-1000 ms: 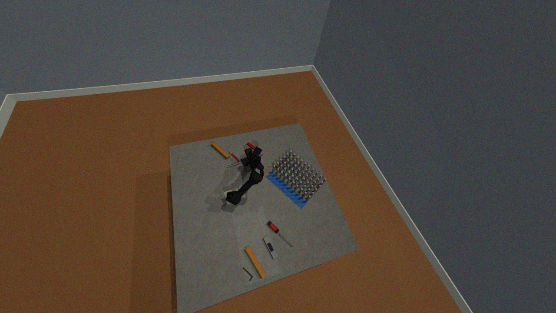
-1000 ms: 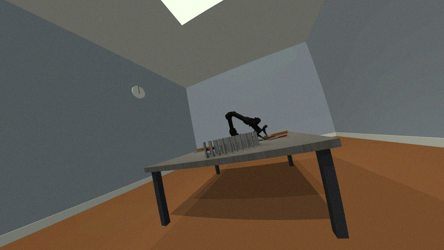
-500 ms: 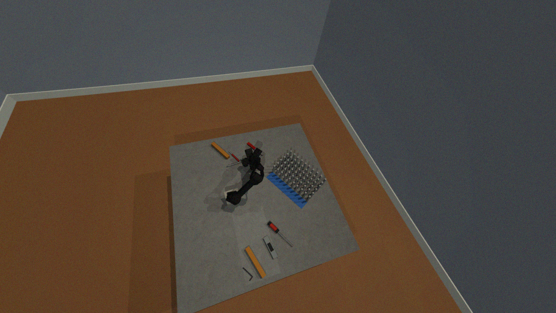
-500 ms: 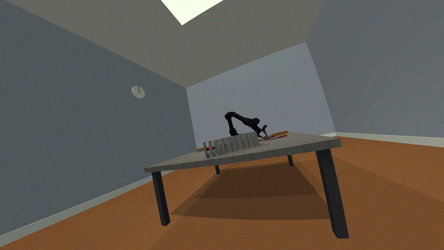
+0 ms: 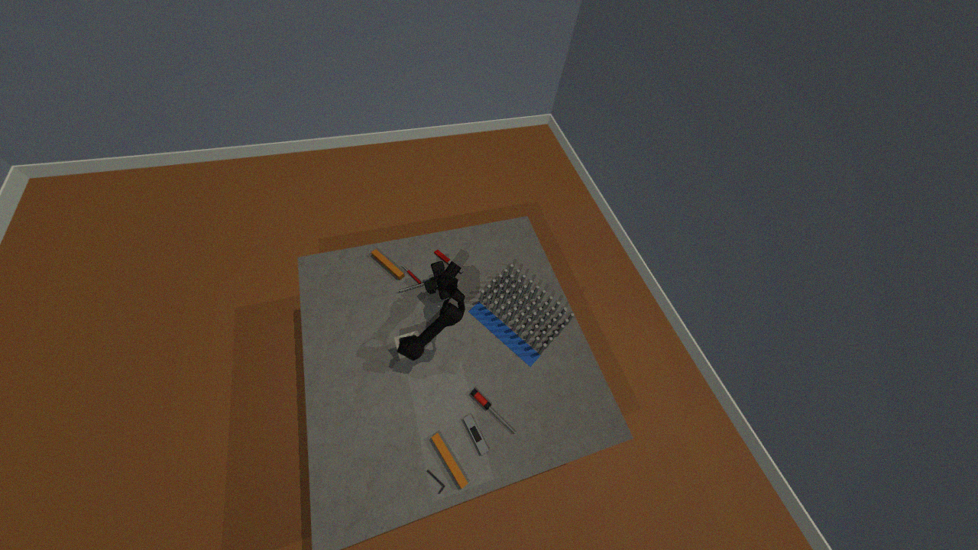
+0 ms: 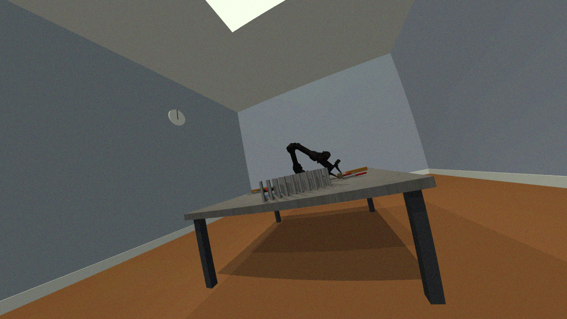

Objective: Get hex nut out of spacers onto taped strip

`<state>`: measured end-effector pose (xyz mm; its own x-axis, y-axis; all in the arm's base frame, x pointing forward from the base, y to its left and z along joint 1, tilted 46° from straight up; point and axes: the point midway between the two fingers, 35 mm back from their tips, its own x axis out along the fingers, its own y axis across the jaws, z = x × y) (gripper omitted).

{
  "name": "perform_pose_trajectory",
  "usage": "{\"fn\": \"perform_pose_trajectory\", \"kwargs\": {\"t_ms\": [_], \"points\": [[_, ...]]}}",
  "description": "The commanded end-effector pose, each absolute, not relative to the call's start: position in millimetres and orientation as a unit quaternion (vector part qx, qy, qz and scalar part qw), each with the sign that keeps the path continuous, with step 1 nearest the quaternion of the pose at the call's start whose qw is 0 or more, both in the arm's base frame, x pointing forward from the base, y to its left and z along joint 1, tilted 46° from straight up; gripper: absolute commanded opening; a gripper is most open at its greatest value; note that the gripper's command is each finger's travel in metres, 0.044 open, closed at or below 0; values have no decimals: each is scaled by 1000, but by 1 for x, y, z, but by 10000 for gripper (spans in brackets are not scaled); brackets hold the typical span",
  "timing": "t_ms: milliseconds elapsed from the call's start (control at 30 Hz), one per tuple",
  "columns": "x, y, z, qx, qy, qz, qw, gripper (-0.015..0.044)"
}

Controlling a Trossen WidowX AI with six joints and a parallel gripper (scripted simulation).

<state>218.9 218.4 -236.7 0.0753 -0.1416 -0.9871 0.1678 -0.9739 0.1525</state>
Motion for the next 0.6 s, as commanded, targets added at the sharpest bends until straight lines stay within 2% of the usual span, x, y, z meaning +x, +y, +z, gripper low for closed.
{"fn": "perform_pose_trajectory", "kwargs": {"t_ms": [0, 567], "points": [[217, 212, -238, 724, 9, -680, 115, 0], [217, 212, -238, 733, 21, -674, 91, 0]]}}
